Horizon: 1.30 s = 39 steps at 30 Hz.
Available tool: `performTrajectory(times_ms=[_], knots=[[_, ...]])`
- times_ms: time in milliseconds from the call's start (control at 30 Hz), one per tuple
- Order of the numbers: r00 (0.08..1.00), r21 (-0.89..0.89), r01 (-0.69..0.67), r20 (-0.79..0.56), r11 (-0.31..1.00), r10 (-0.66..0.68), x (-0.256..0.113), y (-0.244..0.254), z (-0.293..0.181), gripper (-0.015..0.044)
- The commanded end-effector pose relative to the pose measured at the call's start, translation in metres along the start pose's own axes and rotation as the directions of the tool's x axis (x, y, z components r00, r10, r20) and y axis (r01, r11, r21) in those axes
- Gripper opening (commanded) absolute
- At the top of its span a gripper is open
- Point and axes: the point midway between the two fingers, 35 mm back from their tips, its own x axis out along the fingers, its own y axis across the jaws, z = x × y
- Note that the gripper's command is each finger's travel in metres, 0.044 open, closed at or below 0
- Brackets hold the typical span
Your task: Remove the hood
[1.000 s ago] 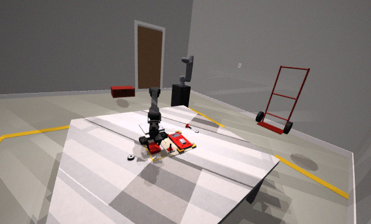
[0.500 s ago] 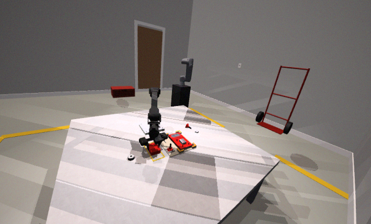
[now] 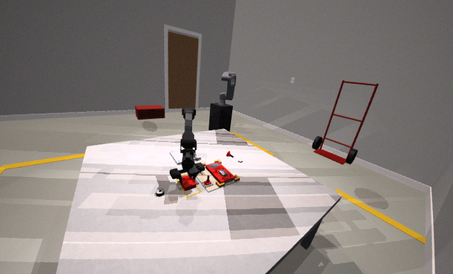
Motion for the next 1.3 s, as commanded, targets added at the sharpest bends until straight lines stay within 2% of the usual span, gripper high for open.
performTrajectory(times_ms=[0,300,400,600,1267], knots=[[1.000,0.000,0.000,0.001,1.000,0.000,0.000,0.000,0.000,0.0210],[1.000,0.000,0.000,0.001,1.000,0.000,0.000,0.000,0.000,0.0440],[1.000,0.000,0.001,0.000,1.000,-0.001,-0.012,-0.001,0.001,0.0440],[1.000,0.000,0.002,-0.004,1.000,-0.002,-0.069,0.000,0.001,0.0440],[1.000,0.000,0.002,-0.004,1.000,-0.002,-0.071,0.000,0.001,0.0440]])
